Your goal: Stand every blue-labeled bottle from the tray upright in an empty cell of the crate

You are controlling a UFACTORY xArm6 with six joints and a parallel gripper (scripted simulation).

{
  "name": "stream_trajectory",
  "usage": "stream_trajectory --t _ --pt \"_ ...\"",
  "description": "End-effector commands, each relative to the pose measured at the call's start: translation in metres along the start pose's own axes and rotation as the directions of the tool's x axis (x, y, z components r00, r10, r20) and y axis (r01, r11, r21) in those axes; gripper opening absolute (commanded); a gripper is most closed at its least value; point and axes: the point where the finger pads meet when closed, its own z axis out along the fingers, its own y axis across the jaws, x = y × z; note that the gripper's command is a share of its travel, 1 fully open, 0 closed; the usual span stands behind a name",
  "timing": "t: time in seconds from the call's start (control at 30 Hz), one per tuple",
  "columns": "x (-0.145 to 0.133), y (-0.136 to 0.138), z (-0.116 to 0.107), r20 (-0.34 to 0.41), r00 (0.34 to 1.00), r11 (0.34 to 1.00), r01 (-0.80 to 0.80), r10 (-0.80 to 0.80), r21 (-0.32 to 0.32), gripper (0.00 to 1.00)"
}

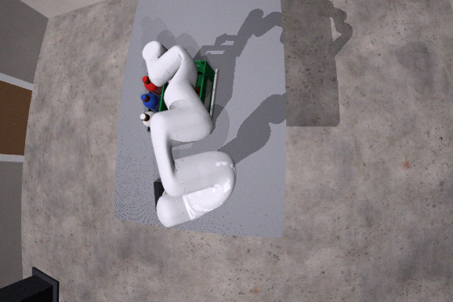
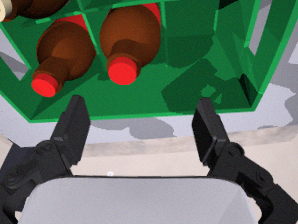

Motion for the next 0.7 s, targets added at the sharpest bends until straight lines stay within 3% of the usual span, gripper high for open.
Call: stream_trajectory --t 0.0,0.57,0.67 --pt "0.0001 0.001 -0.0016 -0.002 1.0 1.0 -0.001 0.001 -0.003 1.0" --pt "0.0 0.0009 -0.0017 -0.003 1.0 1.0 -0.003 0.003 -0.003 1.0" --pt "-0.0012 -0.0023 -0.0058 -0.019 0.996 0.996 -0.09 0.09 -0.007 1.0"
